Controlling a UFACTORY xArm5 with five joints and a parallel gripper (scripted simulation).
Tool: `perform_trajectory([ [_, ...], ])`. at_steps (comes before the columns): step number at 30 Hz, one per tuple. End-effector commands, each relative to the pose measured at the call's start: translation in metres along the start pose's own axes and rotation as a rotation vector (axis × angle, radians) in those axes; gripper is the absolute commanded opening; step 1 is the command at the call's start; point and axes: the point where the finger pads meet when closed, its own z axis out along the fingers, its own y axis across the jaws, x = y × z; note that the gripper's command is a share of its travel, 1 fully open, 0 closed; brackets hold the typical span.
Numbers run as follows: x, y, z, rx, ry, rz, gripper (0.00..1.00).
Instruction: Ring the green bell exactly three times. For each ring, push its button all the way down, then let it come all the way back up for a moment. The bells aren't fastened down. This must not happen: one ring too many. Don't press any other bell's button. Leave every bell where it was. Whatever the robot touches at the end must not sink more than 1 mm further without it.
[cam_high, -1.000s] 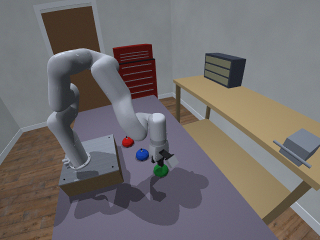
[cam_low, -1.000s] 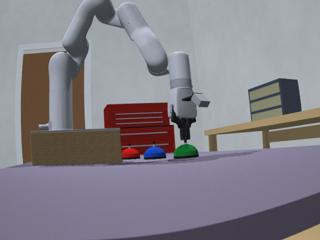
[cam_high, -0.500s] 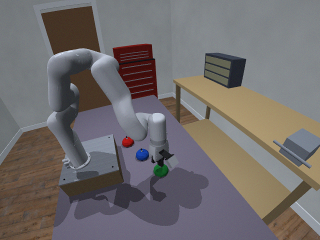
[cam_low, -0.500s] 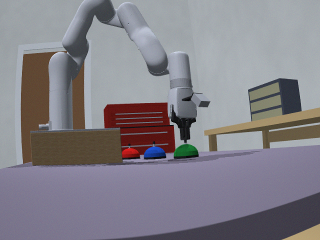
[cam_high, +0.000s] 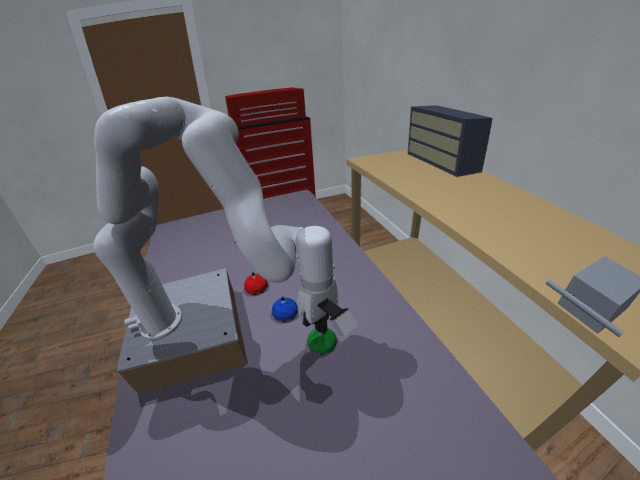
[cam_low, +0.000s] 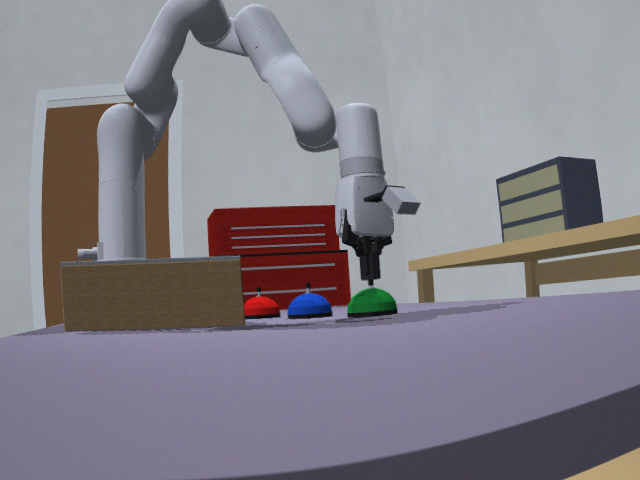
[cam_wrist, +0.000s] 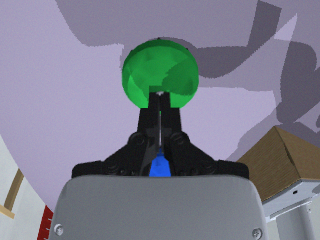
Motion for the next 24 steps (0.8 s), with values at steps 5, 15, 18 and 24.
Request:
perform_trajectory([
  [5, 0.0003, -0.0002, -0.0005, 0.0, 0.0, 0.0, 0.0],
  [15, 0.0003, -0.0002, -0.0022, 0.0, 0.0, 0.0, 0.0],
  [18, 0.0003, -0.0002, -0.0025, 0.0, 0.0, 0.0, 0.0],
  [24, 0.0003, -0.0002, -0.0037, 0.0, 0.0, 0.0, 0.0],
])
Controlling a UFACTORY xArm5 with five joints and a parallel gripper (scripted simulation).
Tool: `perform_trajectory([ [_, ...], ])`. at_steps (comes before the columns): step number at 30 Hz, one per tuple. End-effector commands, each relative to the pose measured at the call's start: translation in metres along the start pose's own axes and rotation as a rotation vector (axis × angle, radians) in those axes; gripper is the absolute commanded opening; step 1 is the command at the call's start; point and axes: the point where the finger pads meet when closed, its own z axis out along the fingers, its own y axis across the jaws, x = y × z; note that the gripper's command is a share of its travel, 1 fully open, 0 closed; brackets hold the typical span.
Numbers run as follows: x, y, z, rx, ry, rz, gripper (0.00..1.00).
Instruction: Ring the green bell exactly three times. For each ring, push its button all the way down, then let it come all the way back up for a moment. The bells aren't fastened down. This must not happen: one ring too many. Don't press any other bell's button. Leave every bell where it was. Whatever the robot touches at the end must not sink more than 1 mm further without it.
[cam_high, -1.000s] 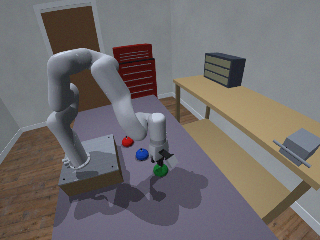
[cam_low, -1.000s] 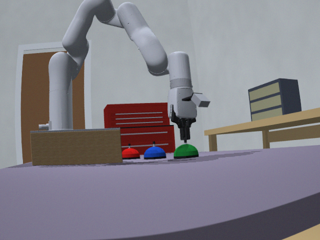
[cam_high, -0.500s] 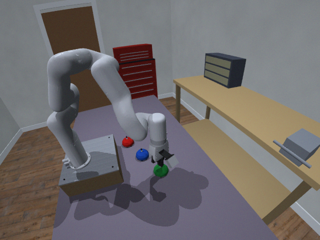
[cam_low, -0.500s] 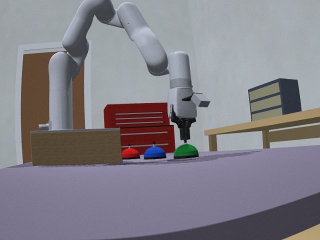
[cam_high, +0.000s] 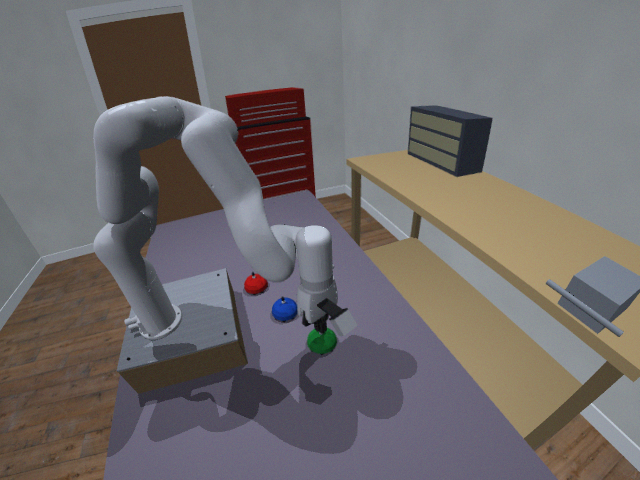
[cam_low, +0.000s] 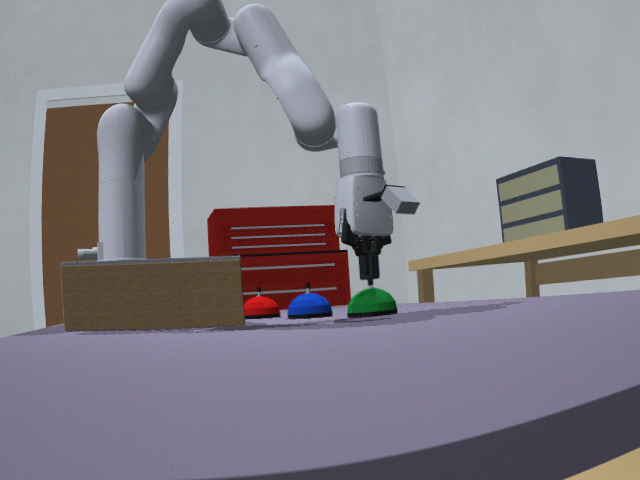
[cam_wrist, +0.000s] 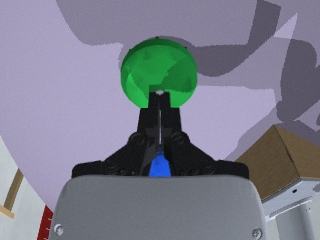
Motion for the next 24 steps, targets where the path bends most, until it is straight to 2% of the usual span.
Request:
perform_trajectory([
  [1, 0.0011, -0.0014, -0.003, 0.004, 0.003, 0.0, 0.0],
  [24, 0.001, -0.0014, -0.0054, 0.004, 0.003, 0.0, 0.0],
])
